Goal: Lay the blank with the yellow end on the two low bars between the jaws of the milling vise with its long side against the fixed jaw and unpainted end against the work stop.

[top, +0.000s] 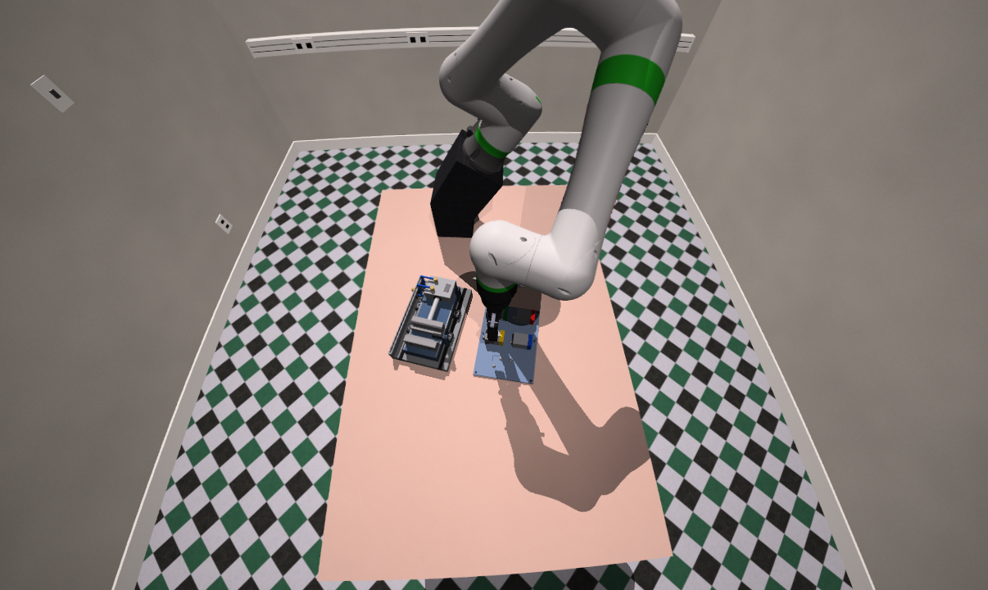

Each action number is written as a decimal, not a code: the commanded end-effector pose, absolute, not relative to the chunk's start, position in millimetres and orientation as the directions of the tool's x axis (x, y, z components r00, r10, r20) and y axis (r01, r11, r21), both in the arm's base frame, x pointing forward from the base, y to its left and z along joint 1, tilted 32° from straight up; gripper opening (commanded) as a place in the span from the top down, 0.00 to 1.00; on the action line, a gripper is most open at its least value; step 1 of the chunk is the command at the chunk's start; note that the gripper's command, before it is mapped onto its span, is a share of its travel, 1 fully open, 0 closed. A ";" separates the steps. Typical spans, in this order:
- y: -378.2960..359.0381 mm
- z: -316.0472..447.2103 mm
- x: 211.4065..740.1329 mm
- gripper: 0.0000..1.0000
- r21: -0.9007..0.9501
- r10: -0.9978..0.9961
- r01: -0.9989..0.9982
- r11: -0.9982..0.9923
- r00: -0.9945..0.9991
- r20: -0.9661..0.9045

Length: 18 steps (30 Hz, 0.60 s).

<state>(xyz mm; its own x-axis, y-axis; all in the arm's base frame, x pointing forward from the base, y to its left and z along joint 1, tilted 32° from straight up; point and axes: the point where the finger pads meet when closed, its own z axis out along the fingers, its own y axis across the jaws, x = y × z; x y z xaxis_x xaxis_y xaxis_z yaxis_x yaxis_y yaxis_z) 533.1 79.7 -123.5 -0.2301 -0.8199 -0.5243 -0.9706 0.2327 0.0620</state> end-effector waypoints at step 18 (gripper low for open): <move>78.6 -121.3 533.4 0.49 0.060 -0.820 -0.971 0.233 -0.230 -0.524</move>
